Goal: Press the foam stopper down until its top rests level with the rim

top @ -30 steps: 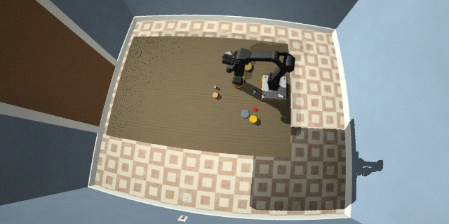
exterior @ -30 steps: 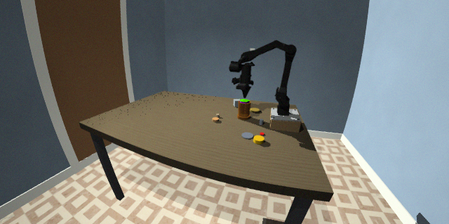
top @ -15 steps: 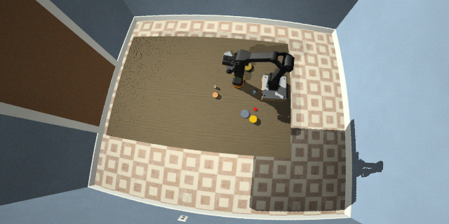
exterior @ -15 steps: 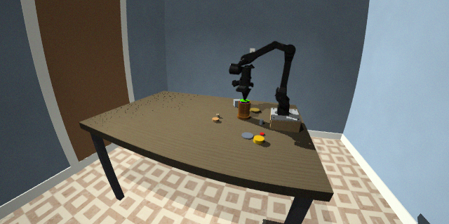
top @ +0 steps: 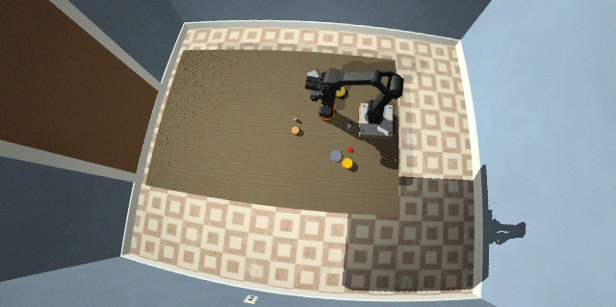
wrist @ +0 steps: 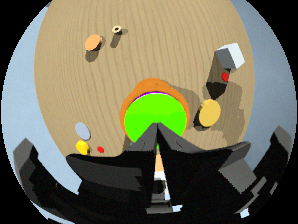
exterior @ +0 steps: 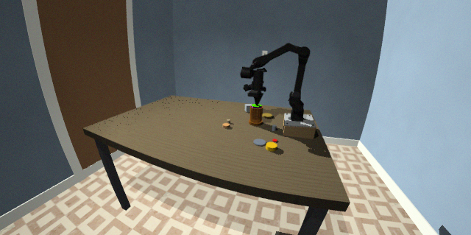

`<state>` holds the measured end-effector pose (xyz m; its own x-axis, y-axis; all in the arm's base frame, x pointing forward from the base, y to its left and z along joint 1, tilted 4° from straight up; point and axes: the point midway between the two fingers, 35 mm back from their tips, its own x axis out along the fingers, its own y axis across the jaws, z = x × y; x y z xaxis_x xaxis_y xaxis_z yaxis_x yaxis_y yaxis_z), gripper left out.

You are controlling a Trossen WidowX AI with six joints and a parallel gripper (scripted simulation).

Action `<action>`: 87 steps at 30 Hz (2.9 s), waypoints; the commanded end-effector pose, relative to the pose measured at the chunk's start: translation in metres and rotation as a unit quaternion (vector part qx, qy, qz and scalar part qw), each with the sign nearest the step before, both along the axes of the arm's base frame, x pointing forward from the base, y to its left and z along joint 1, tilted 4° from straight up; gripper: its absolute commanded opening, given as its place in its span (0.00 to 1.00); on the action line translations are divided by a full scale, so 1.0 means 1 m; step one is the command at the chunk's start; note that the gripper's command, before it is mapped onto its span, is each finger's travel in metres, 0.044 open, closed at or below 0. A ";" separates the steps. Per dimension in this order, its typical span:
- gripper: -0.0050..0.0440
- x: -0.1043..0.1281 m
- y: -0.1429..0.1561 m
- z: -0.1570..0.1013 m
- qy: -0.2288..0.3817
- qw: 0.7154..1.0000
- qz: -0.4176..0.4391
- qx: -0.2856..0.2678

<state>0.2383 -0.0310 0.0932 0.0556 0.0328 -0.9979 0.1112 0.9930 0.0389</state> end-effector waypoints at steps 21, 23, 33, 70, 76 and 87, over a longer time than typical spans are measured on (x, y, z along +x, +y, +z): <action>0.10 0.002 0.000 0.002 -0.011 1.000 -0.001 -0.001; 0.10 0.001 0.000 0.002 -0.011 1.000 -0.001 -0.001; 0.10 0.001 0.000 0.001 -0.011 1.000 -0.001 -0.001; 0.10 0.000 0.001 -0.003 -0.011 1.000 -0.001 -0.001; 0.10 0.000 0.001 -0.004 -0.011 1.000 -0.001 -0.001; 0.10 -0.001 0.001 -0.005 -0.011 1.000 -0.001 -0.001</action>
